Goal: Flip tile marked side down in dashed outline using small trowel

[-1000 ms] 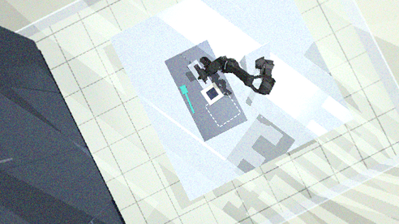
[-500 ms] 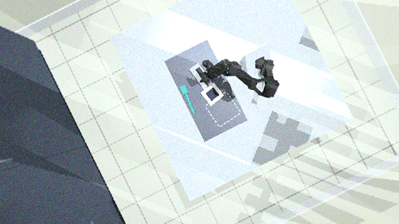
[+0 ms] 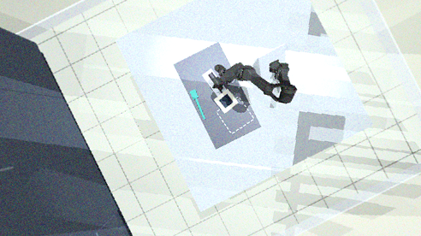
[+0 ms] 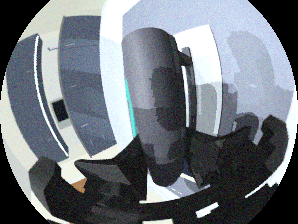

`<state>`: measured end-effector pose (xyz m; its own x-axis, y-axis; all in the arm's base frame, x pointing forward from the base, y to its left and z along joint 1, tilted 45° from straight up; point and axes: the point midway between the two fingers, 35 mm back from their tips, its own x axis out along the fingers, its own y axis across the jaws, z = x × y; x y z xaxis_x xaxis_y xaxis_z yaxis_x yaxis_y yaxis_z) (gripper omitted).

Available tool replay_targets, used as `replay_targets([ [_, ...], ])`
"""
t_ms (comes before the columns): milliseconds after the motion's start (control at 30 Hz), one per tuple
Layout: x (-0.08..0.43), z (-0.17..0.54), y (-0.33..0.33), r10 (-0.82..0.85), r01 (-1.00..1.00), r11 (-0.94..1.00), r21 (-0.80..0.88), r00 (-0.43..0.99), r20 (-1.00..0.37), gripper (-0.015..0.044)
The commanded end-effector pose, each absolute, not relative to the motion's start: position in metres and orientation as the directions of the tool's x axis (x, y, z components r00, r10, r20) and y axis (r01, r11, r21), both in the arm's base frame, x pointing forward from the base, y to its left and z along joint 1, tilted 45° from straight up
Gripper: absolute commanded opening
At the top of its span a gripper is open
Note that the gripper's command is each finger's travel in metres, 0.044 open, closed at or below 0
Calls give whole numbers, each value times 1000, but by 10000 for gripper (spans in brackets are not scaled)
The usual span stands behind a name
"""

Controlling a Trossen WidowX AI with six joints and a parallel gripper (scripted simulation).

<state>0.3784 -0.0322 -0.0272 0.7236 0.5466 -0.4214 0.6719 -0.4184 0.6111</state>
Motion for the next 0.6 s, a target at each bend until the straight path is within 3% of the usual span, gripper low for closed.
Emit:
replay_targets([
  [0, 383, -20, -43, 556, 663, -449, 600, 732, -393, 0],
  [567, 381, 13, -53, 557, 663, -450, 598, 732, -393, 0],
])
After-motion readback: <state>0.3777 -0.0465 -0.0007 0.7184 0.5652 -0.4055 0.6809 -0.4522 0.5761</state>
